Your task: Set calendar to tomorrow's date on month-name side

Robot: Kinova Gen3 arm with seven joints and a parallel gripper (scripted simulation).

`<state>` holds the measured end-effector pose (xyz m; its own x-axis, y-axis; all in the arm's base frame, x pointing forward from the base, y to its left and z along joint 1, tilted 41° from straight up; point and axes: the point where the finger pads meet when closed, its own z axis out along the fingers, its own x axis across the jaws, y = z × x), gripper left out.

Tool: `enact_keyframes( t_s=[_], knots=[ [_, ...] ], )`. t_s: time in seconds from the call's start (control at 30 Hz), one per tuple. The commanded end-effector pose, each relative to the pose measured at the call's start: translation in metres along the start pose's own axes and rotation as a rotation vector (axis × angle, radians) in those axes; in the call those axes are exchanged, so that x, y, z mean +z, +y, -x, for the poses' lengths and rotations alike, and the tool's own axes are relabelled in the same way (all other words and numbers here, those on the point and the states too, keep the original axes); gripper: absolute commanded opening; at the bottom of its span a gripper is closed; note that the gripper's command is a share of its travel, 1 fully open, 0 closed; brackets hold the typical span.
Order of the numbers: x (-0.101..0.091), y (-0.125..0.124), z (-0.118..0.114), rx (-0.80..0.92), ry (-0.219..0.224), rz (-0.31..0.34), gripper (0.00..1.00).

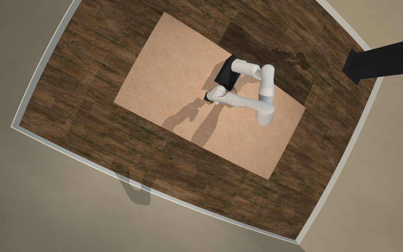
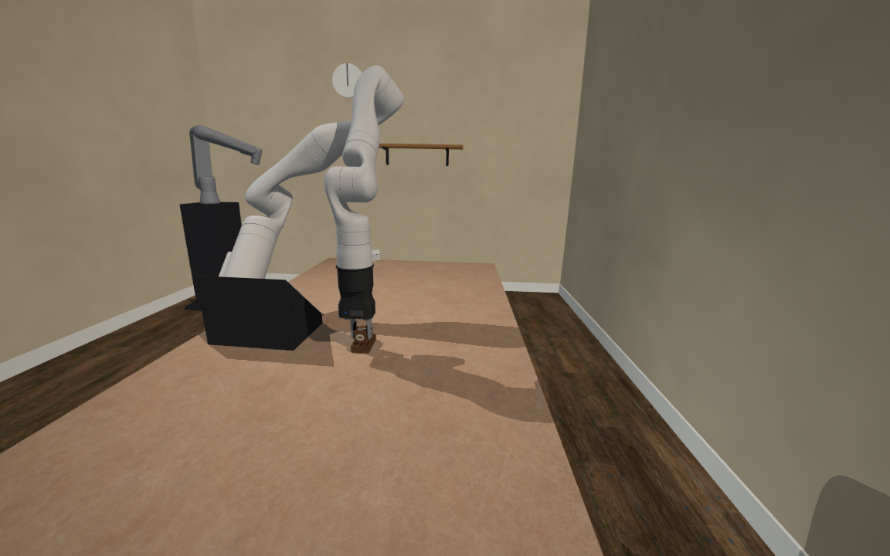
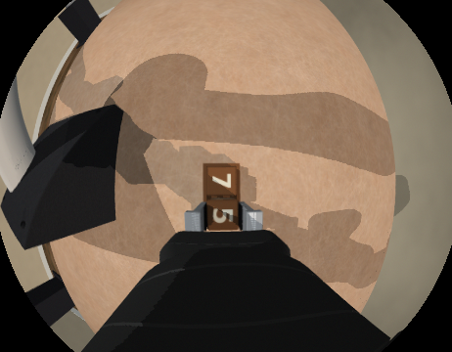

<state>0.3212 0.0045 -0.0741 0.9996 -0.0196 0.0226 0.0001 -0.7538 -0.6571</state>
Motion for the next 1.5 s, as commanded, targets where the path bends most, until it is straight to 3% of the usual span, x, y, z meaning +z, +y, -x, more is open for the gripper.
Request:
enact_keyframes(
  t_s=[0.0,1.47],
  knots=[
    [0.0007,0.0003,0.0003,0.001,0.0,0.0,0.57],
    [0.0048,0.0003,0.0003,0.001,0.0,0.0,0.57]
  ],
)
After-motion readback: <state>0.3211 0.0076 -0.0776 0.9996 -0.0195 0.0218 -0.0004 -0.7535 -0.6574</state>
